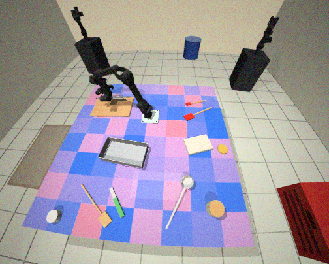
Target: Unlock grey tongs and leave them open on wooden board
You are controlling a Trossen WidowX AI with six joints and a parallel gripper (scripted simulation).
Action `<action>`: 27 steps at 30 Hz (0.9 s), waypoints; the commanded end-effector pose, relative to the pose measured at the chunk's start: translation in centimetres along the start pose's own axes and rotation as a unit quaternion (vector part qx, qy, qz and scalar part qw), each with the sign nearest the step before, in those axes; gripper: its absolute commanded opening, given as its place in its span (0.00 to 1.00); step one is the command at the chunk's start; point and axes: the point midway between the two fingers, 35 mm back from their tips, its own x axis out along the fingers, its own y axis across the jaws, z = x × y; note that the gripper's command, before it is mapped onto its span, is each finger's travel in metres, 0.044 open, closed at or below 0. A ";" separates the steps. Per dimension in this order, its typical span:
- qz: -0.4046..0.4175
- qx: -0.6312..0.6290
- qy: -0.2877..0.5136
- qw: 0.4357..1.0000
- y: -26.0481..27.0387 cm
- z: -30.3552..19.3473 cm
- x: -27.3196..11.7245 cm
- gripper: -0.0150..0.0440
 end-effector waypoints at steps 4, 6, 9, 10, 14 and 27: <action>-0.001 0.002 0.003 1.000 0.0 -0.3 1.3 0.00; -0.001 0.002 0.003 1.000 0.0 -0.3 1.6 0.00; -0.001 0.002 0.003 1.000 0.1 -0.4 2.1 0.00; -0.001 0.002 0.003 1.000 0.1 -0.4 2.3 0.00; -0.001 0.002 0.003 1.000 0.1 -0.5 2.9 0.00; 0.001 -0.001 0.001 1.000 0.2 -0.5 3.1 0.27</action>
